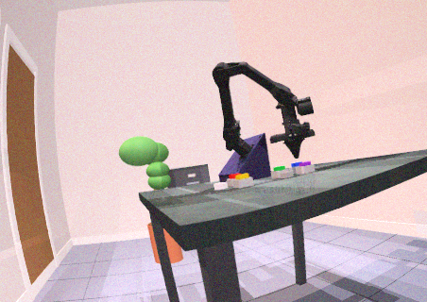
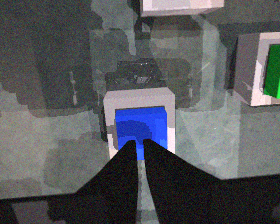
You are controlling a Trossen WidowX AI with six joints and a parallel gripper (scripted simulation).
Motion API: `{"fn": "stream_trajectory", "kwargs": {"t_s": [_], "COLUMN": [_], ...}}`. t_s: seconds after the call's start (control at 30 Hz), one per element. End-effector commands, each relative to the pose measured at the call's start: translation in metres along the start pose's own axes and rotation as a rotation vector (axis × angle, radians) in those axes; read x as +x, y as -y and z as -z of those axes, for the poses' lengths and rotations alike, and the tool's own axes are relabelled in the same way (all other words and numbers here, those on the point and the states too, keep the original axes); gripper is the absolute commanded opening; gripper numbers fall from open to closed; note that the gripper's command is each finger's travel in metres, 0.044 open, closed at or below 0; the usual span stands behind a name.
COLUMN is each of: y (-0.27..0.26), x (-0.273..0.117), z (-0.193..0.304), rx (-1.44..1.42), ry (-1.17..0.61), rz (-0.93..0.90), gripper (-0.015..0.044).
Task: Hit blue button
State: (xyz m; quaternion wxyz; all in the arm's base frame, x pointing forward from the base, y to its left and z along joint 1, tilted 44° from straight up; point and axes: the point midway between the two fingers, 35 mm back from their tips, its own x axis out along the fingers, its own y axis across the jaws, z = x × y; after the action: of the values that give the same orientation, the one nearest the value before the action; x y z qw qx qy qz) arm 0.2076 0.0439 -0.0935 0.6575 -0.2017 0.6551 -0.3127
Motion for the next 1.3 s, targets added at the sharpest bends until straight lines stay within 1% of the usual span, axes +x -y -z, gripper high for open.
{"fn": "stream_trajectory", "kwargs": {"t_s": [0.0, 0.37, 0.97, 1.03, 1.1, 1.23, 1.27], "y": [0.002, 0.003, 0.003, 0.001, 0.002, 0.002, 0.001], "x": [0.009, 0.025, 0.025, 0.013, -0.007, -0.01, -0.011], "z": [0.002, 0.003, 0.003, 0.001, 0.002, 0.003, 0.002], "rx": [-0.009, -0.008, -0.008, -0.004, -0.008, -0.009, -0.009], "ry": [-0.003, -0.003, -0.003, -0.003, -0.003, -0.003, -0.003], "rz": [0.012, 0.014, 0.014, 0.008, 0.011, 0.012, 0.012], "gripper": [0.002, 0.002, 0.002, 0.002, 0.002, 0.002, 0.0046]}}
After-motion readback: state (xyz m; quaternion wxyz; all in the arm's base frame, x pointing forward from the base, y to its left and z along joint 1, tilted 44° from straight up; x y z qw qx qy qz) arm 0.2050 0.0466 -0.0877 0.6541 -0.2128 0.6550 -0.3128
